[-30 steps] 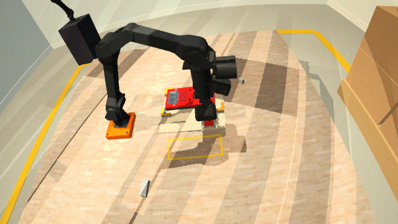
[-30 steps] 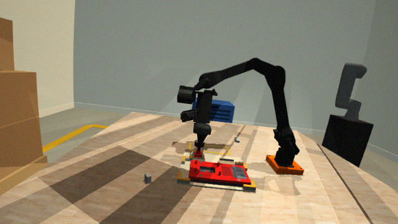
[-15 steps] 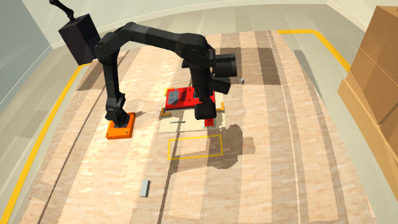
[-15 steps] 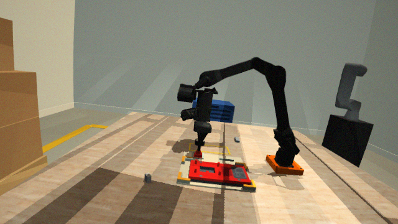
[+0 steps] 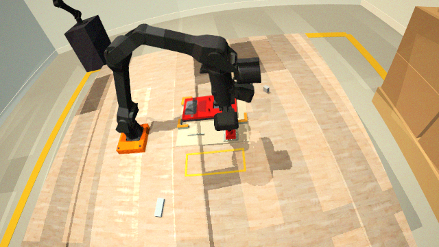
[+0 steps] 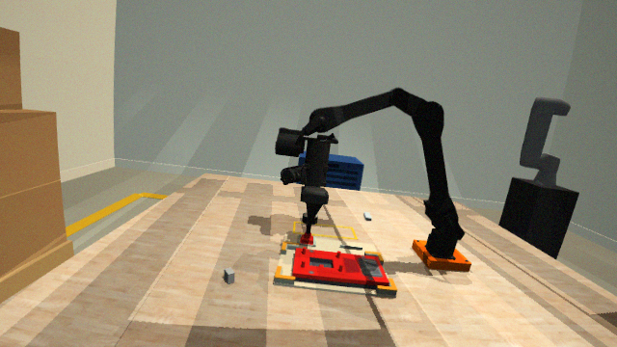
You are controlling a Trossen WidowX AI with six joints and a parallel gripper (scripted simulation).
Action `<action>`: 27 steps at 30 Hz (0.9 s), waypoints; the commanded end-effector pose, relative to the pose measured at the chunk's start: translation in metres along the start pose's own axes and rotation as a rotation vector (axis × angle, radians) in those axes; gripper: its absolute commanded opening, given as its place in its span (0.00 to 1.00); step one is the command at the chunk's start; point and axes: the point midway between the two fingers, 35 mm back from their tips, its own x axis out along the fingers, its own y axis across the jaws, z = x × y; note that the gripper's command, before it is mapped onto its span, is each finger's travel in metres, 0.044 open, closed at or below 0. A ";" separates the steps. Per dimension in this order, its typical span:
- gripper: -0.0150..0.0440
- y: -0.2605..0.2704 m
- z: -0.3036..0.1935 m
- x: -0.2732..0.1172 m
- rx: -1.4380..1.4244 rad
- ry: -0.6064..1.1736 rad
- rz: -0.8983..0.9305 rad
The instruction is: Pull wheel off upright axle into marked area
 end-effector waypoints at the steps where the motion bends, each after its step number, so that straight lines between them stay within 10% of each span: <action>1: 0.25 0.000 0.002 -0.005 -0.003 -0.007 -0.002; 27: 0.25 -0.049 -0.024 -0.033 -0.001 -0.001 -0.004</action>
